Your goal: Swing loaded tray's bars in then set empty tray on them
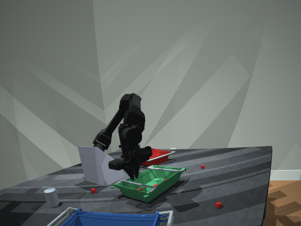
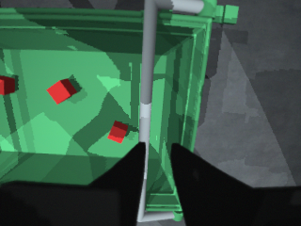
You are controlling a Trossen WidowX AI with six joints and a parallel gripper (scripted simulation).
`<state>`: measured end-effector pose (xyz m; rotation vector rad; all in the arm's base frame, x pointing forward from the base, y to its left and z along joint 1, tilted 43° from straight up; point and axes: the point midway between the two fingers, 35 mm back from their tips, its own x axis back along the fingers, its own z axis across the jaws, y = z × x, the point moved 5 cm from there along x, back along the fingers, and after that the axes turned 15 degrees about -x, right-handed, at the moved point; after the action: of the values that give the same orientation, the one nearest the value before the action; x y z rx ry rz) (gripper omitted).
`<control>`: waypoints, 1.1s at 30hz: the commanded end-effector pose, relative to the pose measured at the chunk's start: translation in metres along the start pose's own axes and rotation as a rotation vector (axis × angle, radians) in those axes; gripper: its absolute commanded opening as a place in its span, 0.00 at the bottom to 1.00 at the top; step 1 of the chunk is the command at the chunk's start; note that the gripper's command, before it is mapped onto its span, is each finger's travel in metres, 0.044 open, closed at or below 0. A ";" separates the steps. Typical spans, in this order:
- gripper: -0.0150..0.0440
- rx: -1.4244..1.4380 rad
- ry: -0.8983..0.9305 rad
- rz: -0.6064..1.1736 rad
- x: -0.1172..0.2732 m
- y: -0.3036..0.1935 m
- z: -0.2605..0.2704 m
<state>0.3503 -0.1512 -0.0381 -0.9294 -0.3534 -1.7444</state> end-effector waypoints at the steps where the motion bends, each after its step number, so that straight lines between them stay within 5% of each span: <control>1: 0.40 -0.002 0.000 0.002 -0.001 0.000 0.000; 13: 0.40 -0.002 0.000 0.002 -0.001 0.000 0.000; 17: 0.25 -0.002 0.000 0.002 -0.001 0.000 0.000; 33: 0.25 0.001 0.000 0.000 0.000 0.000 0.000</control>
<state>0.3503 -0.1509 -0.0382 -0.9291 -0.3539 -1.7436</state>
